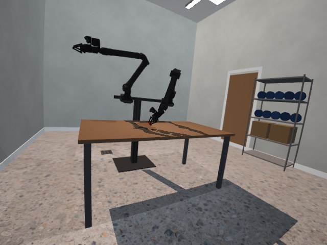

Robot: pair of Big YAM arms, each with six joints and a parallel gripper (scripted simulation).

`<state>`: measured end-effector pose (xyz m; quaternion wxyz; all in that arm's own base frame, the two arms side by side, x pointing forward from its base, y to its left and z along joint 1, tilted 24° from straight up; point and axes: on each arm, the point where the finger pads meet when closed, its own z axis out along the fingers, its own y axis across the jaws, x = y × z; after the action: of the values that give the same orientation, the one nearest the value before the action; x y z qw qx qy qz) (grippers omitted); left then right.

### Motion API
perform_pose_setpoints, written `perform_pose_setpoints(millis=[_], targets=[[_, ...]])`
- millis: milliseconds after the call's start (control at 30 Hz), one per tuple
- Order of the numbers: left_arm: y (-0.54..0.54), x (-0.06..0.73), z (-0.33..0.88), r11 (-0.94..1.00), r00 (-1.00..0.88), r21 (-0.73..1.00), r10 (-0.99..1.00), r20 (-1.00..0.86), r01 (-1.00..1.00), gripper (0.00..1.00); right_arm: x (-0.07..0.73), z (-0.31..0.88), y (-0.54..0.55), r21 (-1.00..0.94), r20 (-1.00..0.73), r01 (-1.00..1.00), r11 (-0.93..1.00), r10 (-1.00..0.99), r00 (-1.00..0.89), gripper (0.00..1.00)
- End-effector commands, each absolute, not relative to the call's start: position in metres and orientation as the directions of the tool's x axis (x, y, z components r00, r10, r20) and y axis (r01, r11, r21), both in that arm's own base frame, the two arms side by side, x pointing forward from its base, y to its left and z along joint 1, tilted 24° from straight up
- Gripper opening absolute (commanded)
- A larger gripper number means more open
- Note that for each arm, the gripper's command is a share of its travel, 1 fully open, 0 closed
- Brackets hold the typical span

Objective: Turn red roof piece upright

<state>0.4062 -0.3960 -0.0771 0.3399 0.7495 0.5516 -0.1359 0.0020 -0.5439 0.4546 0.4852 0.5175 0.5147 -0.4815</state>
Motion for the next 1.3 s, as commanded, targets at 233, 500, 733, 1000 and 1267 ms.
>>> perform_pose_setpoints(millis=[233, 500, 733, 1000, 1267], targets=[[-0.409, 0.417, -0.052, -0.162, 0.423, 0.438, 0.676, -0.603, 0.884, 0.66, -0.002, 0.502, -0.544, 0.000, -1.000, 1.000, -0.003, -0.002, 0.000, 1.00], [-0.391, 0.418, -0.076, -0.131, 0.379, 0.383, 0.609, -0.697, 0.914, 0.66, -0.002, 0.502, -0.544, 0.000, -1.000, 1.000, -0.003, -0.002, 0.000, 1.00], [-0.406, 0.416, -0.050, -0.151, 0.444, 0.426, 0.470, -0.763, 0.892, 0.66, -0.002, 0.502, -0.544, 0.000, -1.000, 1.000, -0.003, -0.002, 0.000, 1.00], [-0.399, 0.425, -0.053, -0.135, 0.435, 0.425, 0.478, -0.763, 0.895, 0.66, -0.002, 0.502, -0.544, 0.000, -1.000, 1.000, -0.003, -0.002, 0.000, 1.00], [-0.390, 0.423, -0.071, -0.133, 0.419, 0.397, 0.282, -0.863, 0.908, 0.66, -0.002, 0.502, -0.544, 0.000, -1.000, 1.000, -0.003, -0.002, 0.000, 1.00]])
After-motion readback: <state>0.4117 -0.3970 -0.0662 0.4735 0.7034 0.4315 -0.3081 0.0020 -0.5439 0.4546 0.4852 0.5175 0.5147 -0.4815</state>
